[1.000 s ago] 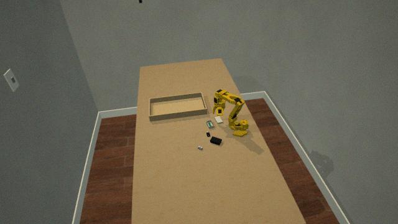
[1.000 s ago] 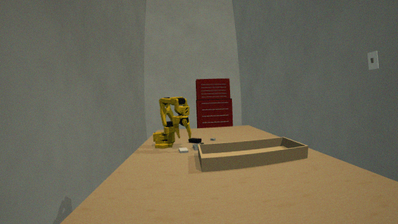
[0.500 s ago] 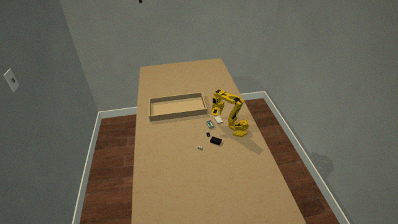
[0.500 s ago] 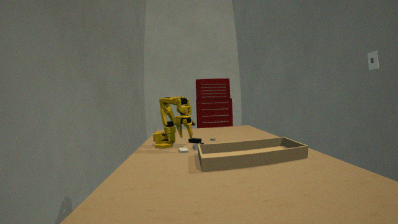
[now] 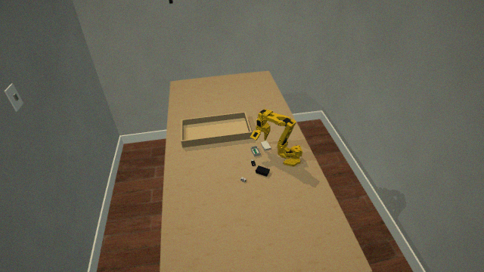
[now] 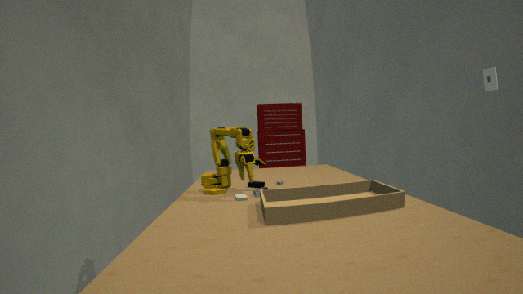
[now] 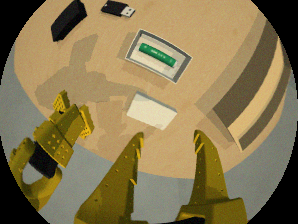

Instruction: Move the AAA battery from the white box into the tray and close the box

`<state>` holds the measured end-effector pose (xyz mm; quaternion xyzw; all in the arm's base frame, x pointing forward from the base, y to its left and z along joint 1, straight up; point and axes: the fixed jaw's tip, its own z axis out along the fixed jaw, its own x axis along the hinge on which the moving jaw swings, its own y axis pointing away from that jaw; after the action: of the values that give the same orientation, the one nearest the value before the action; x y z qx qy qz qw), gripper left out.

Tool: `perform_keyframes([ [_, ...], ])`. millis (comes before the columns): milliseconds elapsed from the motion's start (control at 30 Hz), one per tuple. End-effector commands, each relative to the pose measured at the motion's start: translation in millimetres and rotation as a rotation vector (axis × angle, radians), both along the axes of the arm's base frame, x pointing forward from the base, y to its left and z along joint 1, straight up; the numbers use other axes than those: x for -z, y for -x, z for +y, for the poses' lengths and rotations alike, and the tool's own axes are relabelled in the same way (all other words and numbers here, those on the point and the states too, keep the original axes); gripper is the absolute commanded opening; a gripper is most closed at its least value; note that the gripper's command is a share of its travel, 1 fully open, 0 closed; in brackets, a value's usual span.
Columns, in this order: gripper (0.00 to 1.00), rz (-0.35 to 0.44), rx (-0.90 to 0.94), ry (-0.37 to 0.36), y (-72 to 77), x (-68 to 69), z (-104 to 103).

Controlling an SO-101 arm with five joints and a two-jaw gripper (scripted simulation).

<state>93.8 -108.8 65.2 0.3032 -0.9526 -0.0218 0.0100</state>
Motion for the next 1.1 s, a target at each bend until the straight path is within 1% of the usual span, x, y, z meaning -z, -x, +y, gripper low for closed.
perform_keyframes([
  [0,0.28,-0.03,0.139,0.038,-10.1,-4.8,-3],
  [67,0.28,-0.029,0.209,0.039,-12.6,-4.8,-2],
  [133,0.28,-0.029,0.209,0.039,-12.6,-4.8,-2],
  [633,0.28,-0.018,0.742,0.046,-31.8,-4.8,5],
  [700,0.28,-0.018,0.742,0.046,-31.8,-4.8,5],
  [1067,0.28,-0.01,1.115,0.05,-44.9,-4.6,10],
])
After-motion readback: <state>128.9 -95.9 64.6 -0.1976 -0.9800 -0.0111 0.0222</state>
